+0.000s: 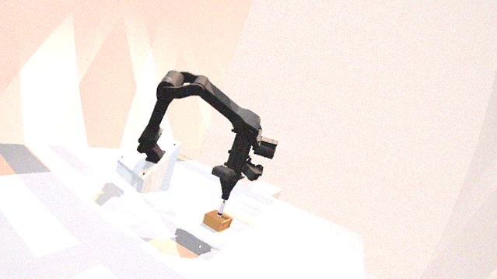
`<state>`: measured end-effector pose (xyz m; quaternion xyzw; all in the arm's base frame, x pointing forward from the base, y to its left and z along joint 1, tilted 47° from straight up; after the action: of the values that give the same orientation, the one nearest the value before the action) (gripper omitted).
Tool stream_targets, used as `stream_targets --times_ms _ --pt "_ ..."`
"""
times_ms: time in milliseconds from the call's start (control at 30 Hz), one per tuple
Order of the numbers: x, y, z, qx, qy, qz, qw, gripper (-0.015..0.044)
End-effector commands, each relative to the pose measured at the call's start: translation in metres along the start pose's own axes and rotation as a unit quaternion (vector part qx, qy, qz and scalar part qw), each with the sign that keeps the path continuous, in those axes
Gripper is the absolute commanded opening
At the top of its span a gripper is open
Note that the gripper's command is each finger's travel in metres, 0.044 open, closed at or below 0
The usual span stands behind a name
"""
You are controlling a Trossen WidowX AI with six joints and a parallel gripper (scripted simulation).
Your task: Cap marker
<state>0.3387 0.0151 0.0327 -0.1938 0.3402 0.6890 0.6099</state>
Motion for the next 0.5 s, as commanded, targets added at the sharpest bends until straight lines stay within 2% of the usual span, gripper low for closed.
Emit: stream_targets --times_ms 0,467 --pt "0.0159 0.0001 0.0052 0.002 0.002 0.0 1.0 0.0" --pt "0.0181 0.0003 -0.0037 0.003 0.002 0.0 1.0 0.0"
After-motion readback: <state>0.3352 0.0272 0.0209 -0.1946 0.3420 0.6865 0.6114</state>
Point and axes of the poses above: the point midway between the two fingers, 35 mm back from their tips, its own z axis back along the fingers, its own x axis across the jaws, y = z × x, the point moved 6 cm from there along z, back along the fingers, and after that the axes turned 12 degrees about z, right-handed, at the moved point
